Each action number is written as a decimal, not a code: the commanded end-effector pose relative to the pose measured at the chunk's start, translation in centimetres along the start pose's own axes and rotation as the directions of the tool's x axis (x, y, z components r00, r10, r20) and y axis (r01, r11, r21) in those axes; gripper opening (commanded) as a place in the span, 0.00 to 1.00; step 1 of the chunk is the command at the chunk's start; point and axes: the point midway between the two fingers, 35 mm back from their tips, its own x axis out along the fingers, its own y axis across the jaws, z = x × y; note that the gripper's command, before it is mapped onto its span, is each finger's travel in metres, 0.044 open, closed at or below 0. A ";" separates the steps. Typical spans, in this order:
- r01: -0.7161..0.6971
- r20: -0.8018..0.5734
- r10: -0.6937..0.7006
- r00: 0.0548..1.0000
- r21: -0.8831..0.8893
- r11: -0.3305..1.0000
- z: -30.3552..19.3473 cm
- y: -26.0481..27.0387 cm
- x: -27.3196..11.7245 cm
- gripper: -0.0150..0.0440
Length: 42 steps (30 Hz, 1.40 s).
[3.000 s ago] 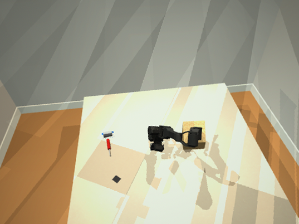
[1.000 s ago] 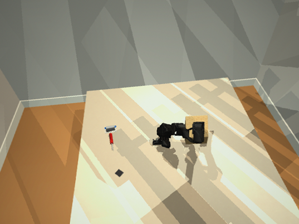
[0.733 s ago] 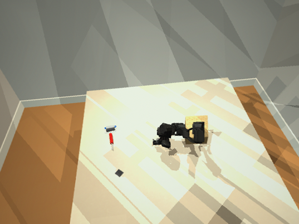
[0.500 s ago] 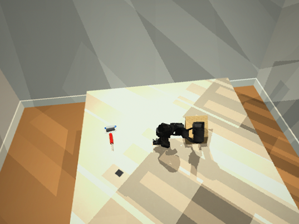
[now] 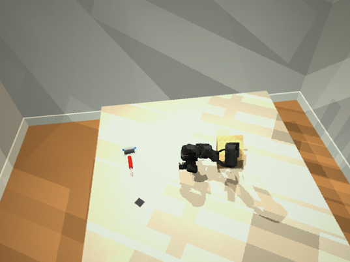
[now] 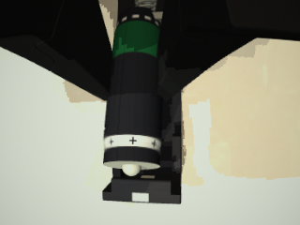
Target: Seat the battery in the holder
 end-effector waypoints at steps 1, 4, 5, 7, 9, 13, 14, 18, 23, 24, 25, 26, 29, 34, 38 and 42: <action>0.017 -0.036 -0.017 0.999 0.003 1.000 -0.4 -0.5 0.3 0.36; 0.018 -0.053 -0.018 0.998 -0.001 1.000 -0.4 -0.5 0.3 0.36; 0.019 -0.058 -0.019 0.998 -0.002 1.000 -0.3 -0.5 0.4 0.36; 0.020 -0.069 -0.020 0.997 -0.003 1.000 -0.3 -0.5 0.4 0.36; 0.020 -0.081 -0.021 0.997 -0.005 1.000 -0.3 -0.6 0.5 0.36; 0.022 -0.103 -0.022 0.994 -0.008 1.000 -0.3 -0.6 0.6 0.36; 0.022 -0.108 -0.023 0.994 -0.009 1.000 -0.3 -0.6 0.6 0.36; 0.023 -0.131 -0.024 0.991 -0.011 1.000 -0.3 -0.5 0.7 0.36; 0.024 -0.160 -0.026 0.987 -0.014 1.000 -0.3 -0.5 0.8 0.36; 0.024 -0.166 -0.026 0.986 -0.014 1.000 -0.3 -0.5 0.8 0.36; 0.024 -0.171 -0.027 0.985 -0.015 1.000 -0.3 -0.5 0.8 0.36; 0.025 -0.177 -0.027 0.984 -0.015 1.000 -0.3 -0.5 0.8 0.36; 0.025 -0.194 -0.028 0.981 -0.017 1.000 -0.3 -0.4 0.8 0.36; 0.026 -0.222 -0.029 0.975 -0.019 0.999 -0.3 -0.3 0.9 0.36; 0.026 -0.245 -0.030 0.969 -0.021 0.999 -0.3 -0.2 0.9 0.36; 0.027 -0.267 -0.032 0.963 -0.024 0.999 -0.2 -0.2 0.9 0.36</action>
